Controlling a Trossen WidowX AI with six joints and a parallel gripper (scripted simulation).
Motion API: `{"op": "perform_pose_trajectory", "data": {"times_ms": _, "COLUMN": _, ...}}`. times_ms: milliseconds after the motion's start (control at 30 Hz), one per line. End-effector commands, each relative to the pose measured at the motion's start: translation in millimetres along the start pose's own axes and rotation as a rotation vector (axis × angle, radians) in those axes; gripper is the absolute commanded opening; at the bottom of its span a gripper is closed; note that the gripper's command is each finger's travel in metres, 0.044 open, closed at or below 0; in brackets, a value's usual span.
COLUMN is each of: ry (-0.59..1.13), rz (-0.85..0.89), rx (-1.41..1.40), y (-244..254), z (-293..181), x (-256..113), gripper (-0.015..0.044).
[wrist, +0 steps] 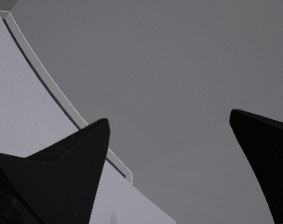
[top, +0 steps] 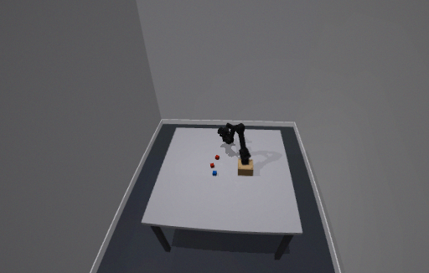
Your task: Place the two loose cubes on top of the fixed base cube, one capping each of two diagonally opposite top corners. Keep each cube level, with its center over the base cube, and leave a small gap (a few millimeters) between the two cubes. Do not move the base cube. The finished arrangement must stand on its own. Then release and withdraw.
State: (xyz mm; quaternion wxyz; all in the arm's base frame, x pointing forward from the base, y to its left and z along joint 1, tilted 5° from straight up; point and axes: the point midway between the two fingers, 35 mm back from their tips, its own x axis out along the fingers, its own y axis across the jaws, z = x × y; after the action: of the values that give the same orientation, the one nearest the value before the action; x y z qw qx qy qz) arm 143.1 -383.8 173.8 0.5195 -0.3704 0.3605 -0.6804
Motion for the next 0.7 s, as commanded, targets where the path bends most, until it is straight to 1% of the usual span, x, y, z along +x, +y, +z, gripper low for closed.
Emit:
{"op": "perform_pose_trajectory", "data": {"times_ms": 0, "ry": -0.003, "rz": 0.005, "rx": -0.003, "y": 1, "z": 1, "x": 0, "gripper": 0.0374}}
{"op": "perform_pose_trajectory", "data": {"times_ms": 133, "ry": -0.054, "rz": 0.086, "rx": -0.061, "y": 18, "z": 16, "x": -2, "gripper": 0.0269}}
{"op": "perform_pose_trajectory", "data": {"times_ms": 400, "ry": -0.182, "rz": 0.367, "rx": -0.308, "y": 73, "z": 54, "x": -19, "gripper": 0.0265}}
{"op": "perform_pose_trajectory", "data": {"times_ms": 667, "ry": -0.302, "rz": 0.648, "rx": -0.56, "y": 116, "z": 74, "x": -53, "gripper": 0.0265}}
